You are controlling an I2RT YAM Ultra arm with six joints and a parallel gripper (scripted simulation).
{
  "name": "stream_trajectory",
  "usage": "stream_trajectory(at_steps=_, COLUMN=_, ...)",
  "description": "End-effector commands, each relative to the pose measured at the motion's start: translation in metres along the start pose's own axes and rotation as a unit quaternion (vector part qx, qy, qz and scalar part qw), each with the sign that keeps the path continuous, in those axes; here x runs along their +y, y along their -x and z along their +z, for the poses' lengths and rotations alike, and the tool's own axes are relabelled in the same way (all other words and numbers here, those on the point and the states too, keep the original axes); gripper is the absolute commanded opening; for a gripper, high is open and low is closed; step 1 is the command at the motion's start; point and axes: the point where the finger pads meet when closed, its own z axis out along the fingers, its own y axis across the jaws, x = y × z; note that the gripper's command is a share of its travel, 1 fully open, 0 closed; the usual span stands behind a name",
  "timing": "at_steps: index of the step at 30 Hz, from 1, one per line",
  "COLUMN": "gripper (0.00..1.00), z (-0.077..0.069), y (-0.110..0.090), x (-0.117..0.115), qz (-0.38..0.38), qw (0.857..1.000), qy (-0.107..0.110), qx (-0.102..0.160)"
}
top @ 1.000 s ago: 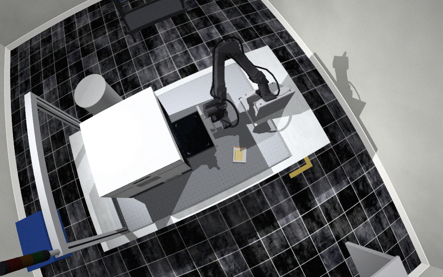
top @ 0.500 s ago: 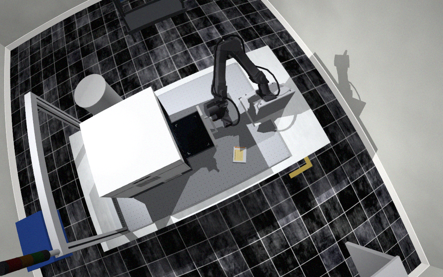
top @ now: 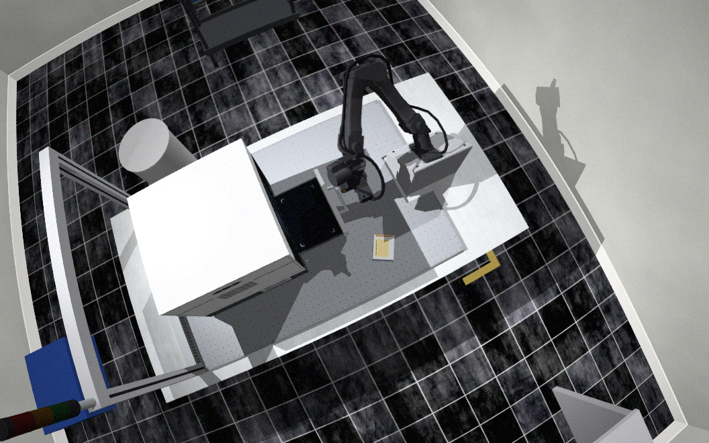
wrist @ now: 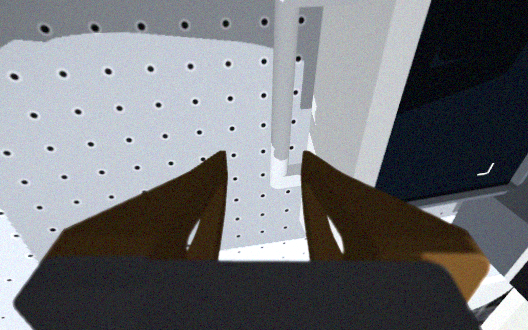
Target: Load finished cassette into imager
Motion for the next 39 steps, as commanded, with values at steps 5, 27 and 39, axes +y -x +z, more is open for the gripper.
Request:
stream_trajectory(at_steps=5, gripper=0.35, z=-0.016, y=-0.001, x=-0.016, qz=0.013, qw=1.000, qy=-0.024, qx=-0.006)
stream_trajectory(at_steps=27, gripper=0.35, z=-0.016, y=-0.001, x=-0.016, qz=0.013, qw=1.000, qy=-0.024, qx=-0.006)
stream_trajectory(at_steps=39, gripper=0.35, z=-0.035, y=-0.001, x=-0.010, qz=0.079, qw=0.997, qy=-0.016, qx=0.004)
